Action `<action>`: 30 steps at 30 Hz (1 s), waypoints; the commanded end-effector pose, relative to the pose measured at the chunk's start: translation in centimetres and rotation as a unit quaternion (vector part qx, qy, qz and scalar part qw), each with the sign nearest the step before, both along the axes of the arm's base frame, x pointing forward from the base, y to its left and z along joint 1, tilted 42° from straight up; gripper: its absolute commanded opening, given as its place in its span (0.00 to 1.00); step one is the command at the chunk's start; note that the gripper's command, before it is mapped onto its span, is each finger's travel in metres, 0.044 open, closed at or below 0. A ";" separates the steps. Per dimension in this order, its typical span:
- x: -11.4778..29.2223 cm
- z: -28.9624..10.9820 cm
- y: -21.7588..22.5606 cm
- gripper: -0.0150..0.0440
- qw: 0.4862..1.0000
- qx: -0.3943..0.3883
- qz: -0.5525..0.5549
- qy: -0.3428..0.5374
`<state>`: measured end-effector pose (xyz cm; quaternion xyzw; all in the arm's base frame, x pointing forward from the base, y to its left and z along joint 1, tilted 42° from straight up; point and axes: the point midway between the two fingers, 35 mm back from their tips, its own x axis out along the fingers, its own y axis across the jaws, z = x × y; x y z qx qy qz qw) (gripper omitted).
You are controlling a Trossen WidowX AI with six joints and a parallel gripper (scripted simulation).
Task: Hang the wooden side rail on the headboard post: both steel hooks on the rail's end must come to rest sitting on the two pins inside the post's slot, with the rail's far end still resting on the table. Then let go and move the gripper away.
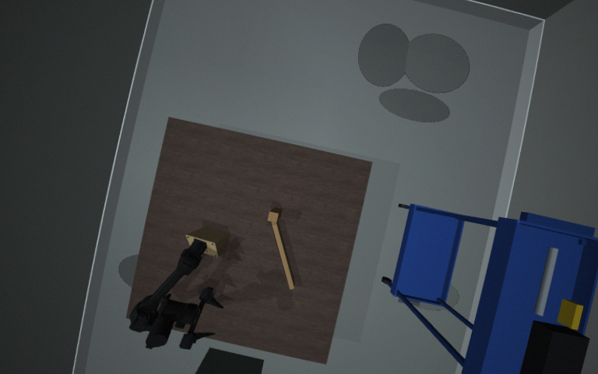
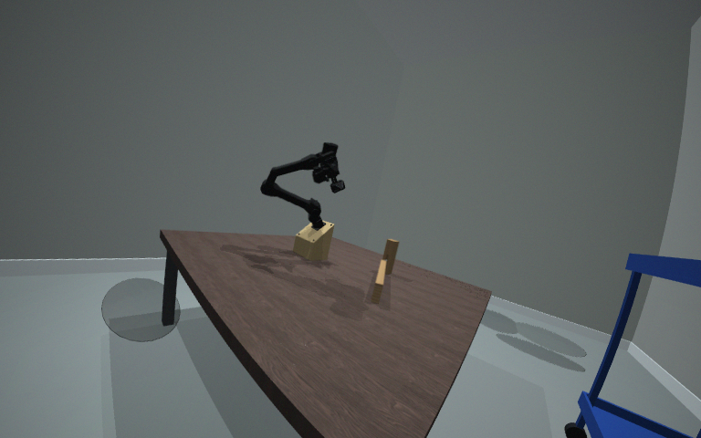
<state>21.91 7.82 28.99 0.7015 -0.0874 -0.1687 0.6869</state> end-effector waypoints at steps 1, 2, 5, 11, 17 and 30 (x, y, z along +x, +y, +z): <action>0.1 -0.1 0.1 0.98 1.000 0.000 0.001 0.001; 0.2 -0.3 0.4 1.00 1.000 0.001 0.004 0.003; 1.2 -2.2 2.3 1.00 0.999 0.009 0.021 0.023; 3.5 -8.2 6.8 1.00 0.994 0.039 0.059 0.083; 5.2 -16.2 9.7 1.00 0.981 0.110 0.055 0.150; 3.6 -35.2 9.7 1.00 0.912 0.267 -0.055 0.305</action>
